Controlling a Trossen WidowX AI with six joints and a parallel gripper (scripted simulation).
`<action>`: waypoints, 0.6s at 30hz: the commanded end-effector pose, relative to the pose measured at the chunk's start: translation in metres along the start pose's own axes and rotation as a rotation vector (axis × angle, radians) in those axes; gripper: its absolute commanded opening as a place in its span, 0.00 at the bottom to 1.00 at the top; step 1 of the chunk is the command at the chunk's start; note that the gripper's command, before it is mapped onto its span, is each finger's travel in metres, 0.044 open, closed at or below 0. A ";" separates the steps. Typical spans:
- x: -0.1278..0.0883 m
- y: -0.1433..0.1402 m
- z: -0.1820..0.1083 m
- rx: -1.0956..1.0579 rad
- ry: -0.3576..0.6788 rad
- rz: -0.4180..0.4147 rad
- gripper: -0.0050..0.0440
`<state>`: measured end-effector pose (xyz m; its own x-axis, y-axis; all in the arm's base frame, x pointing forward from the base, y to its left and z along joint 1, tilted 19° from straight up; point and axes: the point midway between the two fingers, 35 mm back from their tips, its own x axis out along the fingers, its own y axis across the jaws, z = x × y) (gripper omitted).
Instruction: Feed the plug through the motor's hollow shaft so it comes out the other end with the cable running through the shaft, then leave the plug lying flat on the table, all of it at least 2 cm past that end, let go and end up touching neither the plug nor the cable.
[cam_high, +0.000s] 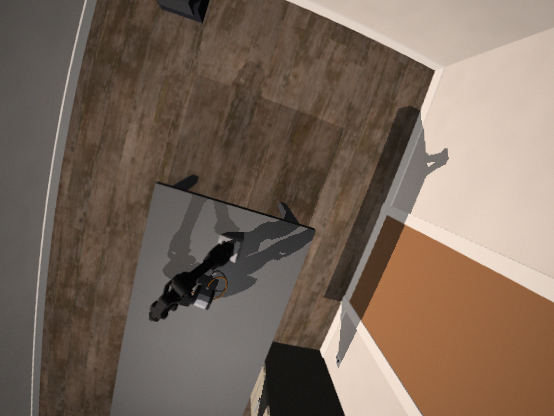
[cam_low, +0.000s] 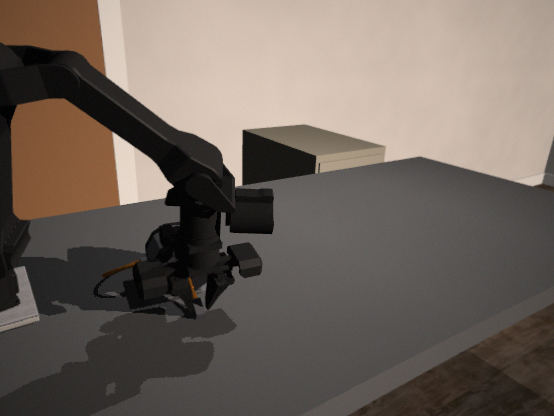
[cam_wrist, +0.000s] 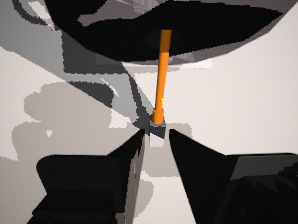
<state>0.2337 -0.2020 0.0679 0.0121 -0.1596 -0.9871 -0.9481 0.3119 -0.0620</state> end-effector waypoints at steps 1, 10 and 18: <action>0.000 0.000 0.000 0.001 0.000 0.000 0.30; 0.000 0.000 0.000 0.001 0.000 0.000 0.19; -0.002 0.008 -0.008 0.001 0.000 0.002 0.10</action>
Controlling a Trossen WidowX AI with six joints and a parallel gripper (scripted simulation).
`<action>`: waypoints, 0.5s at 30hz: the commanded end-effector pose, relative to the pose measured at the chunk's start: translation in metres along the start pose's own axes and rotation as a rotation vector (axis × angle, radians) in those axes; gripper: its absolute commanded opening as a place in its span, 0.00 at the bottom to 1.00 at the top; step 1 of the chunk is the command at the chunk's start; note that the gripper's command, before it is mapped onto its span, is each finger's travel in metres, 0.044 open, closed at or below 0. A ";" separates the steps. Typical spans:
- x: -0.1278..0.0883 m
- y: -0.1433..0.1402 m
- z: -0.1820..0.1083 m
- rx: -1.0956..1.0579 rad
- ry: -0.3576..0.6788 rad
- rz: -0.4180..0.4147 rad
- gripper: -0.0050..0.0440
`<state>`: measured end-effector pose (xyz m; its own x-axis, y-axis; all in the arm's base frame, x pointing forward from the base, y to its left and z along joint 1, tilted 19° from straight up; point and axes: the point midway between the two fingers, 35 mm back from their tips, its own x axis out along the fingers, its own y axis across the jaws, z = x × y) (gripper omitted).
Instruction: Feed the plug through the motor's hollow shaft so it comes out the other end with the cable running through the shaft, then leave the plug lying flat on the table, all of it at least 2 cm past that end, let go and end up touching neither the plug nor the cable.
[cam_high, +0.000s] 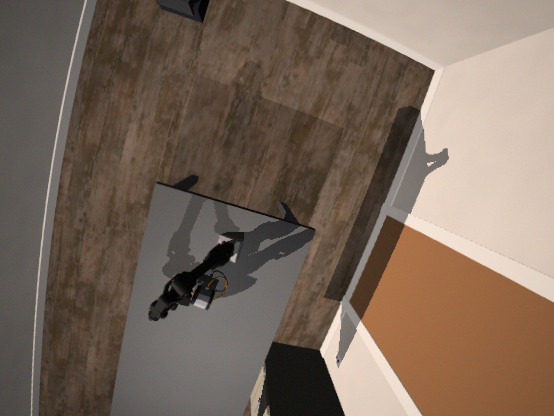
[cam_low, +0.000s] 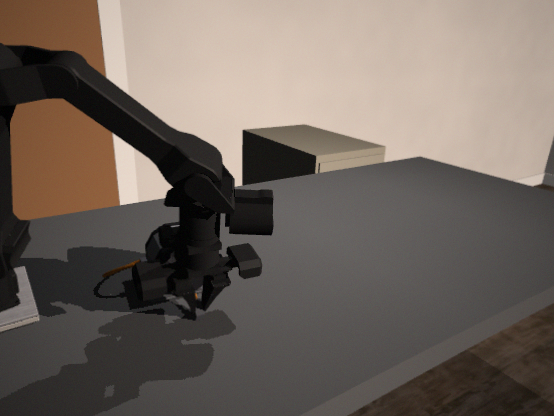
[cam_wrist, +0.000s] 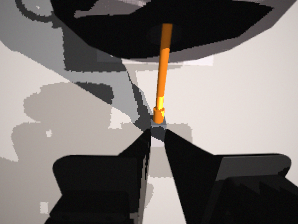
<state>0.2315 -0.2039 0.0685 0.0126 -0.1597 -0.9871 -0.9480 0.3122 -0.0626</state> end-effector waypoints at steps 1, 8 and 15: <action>-0.002 0.009 -0.008 0.001 0.000 0.003 0.10; -0.004 0.026 -0.023 0.003 0.000 0.007 0.10; -0.005 0.028 -0.024 0.003 0.000 0.007 0.10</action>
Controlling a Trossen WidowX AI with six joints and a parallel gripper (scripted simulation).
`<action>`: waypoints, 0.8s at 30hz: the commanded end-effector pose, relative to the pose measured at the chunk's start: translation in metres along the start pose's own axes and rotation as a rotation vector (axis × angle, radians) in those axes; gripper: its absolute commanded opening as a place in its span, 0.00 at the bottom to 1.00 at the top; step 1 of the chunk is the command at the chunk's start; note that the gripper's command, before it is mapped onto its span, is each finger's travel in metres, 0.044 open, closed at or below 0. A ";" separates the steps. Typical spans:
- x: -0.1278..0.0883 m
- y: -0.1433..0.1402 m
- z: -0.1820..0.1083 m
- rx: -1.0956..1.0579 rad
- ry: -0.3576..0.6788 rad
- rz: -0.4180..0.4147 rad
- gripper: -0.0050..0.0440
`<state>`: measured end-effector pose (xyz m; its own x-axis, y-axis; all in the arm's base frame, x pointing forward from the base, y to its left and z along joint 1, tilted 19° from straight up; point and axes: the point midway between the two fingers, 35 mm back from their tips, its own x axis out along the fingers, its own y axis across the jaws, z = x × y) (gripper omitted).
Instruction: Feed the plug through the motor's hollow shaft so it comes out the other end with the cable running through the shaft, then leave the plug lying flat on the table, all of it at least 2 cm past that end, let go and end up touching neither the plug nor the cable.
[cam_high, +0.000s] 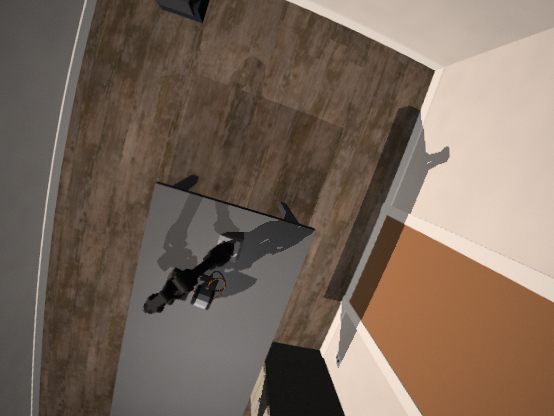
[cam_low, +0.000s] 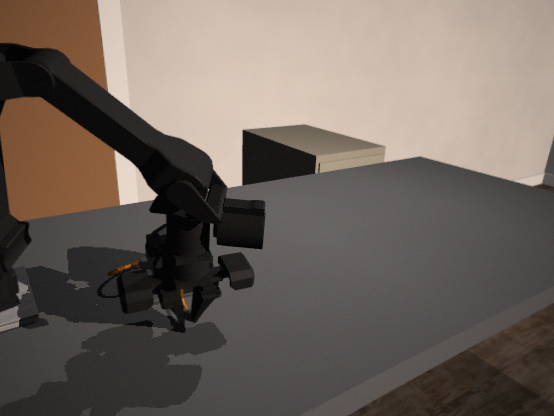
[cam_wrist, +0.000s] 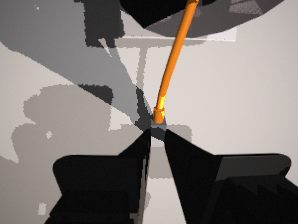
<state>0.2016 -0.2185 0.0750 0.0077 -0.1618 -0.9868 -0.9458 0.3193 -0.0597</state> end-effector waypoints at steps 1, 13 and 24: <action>0.000 0.004 0.000 -0.004 -0.004 0.003 0.10; 0.001 0.001 -0.001 0.000 -0.002 0.001 0.15; 0.001 0.001 0.000 -0.001 -0.002 0.001 0.43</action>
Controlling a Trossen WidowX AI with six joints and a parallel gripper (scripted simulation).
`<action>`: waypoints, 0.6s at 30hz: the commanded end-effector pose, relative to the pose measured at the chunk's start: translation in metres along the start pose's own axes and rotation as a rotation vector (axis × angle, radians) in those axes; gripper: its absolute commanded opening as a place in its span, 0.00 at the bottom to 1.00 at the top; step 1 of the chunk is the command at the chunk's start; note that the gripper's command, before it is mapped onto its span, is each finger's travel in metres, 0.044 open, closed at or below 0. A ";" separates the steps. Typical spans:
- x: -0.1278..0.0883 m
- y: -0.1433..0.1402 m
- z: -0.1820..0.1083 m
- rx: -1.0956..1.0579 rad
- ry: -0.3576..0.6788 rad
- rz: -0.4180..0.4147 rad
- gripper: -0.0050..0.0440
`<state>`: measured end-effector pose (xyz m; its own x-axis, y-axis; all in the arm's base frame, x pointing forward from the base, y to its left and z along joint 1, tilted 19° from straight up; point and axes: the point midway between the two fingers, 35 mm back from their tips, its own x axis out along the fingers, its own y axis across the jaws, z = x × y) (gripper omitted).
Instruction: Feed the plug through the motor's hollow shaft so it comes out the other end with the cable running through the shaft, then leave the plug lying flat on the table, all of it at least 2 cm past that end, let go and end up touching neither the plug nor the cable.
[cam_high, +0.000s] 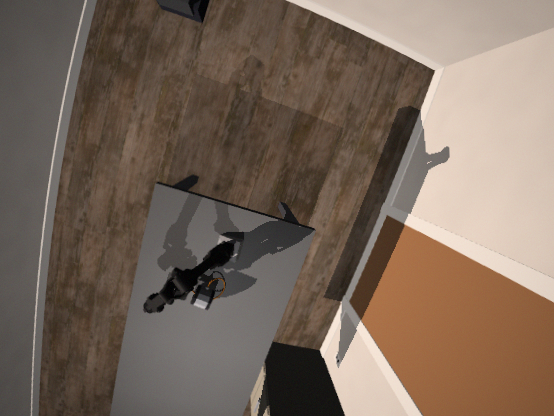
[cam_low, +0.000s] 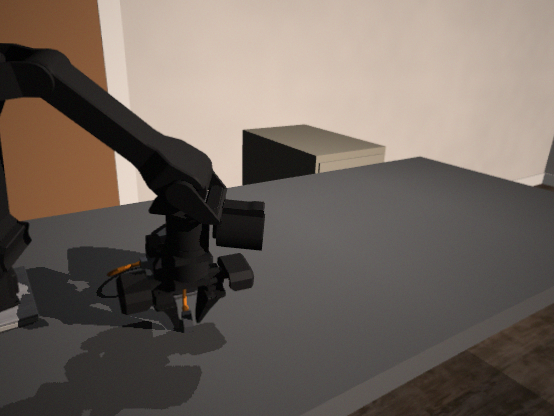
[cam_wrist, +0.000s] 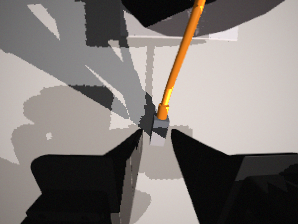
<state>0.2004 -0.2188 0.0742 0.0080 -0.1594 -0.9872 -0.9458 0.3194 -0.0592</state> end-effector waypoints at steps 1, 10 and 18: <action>0.001 0.000 0.001 -0.001 0.000 0.001 0.43; 0.002 -0.002 0.003 -0.008 0.000 -0.002 0.37; 0.002 -0.002 0.003 -0.008 0.000 -0.002 0.26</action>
<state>0.2028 -0.2171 0.0722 0.0097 -0.1594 -0.9872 -0.9482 0.3119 -0.0596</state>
